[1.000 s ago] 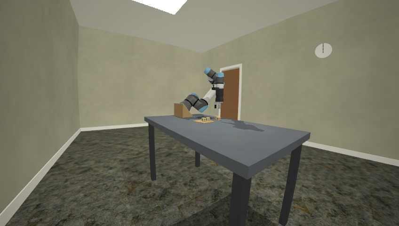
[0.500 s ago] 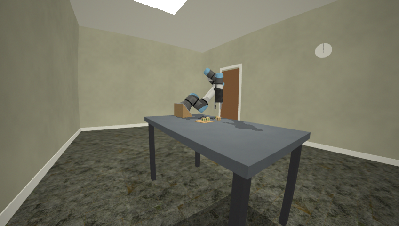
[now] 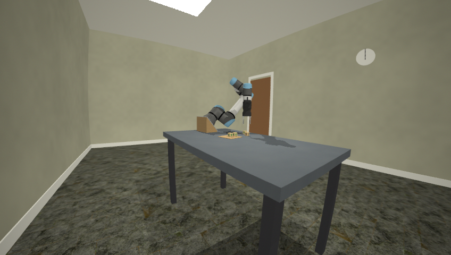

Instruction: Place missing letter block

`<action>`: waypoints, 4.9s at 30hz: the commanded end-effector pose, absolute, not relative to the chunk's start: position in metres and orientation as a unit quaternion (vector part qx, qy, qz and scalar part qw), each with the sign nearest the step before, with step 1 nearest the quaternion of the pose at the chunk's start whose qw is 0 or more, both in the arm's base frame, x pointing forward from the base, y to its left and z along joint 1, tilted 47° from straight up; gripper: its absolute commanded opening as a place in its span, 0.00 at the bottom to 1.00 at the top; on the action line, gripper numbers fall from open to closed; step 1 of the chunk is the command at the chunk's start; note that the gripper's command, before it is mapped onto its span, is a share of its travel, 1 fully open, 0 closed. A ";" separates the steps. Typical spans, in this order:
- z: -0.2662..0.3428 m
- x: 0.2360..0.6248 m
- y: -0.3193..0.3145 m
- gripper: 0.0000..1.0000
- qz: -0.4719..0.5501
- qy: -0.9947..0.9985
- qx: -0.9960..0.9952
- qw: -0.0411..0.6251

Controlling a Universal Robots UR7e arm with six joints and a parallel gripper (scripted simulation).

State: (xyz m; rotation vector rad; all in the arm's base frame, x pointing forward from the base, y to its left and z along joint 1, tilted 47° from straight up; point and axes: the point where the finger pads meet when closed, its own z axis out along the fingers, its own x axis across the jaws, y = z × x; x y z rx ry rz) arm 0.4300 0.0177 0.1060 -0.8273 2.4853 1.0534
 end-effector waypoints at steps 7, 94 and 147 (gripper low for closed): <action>0.107 0.431 0.024 1.00 0.343 0.822 -0.405 0.207; 0.111 0.426 0.042 1.00 0.257 0.647 -0.649 0.307; 0.077 0.428 0.077 1.00 0.257 0.647 -0.649 0.307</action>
